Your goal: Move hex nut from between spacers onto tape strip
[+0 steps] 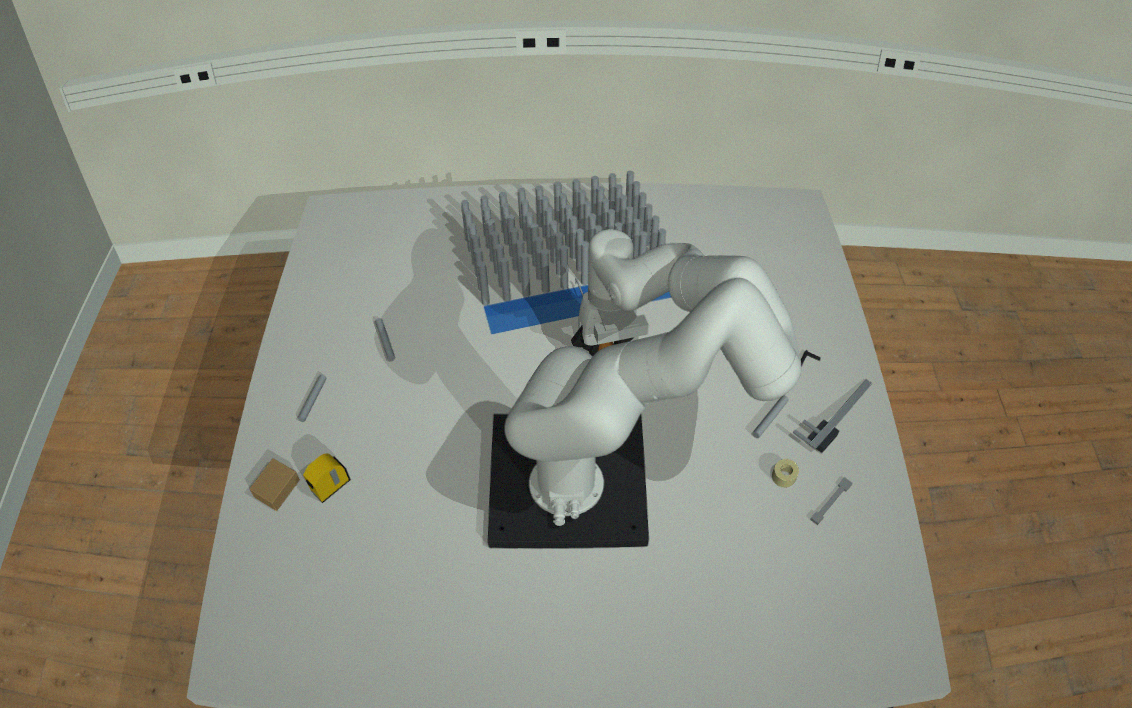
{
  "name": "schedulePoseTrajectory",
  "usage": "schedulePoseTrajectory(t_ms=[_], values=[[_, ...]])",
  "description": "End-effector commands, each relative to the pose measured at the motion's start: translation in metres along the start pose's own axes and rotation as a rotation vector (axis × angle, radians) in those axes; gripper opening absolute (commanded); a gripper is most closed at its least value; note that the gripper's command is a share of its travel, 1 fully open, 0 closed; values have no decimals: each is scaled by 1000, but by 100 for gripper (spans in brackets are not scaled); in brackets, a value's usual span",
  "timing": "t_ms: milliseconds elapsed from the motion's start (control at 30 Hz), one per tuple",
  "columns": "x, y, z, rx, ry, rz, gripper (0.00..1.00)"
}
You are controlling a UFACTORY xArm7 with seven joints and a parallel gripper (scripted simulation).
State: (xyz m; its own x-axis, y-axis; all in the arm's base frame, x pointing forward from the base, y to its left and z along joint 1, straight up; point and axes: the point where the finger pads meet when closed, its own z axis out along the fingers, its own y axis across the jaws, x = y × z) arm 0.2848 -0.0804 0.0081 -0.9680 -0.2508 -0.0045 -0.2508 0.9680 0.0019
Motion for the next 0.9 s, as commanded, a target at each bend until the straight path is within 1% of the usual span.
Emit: schedulePoseTrajectory(t_ms=[0, 67, 567, 633, 867], values=[[-17, -1, 0, 2, -1, 0, 0], [-17, -1, 0, 2, -1, 0, 0], [-71, -1, 0, 2, -1, 0, 0], [-71, -1, 0, 2, -1, 0, 0], [-92, -1, 0, 2, -1, 0, 0]])
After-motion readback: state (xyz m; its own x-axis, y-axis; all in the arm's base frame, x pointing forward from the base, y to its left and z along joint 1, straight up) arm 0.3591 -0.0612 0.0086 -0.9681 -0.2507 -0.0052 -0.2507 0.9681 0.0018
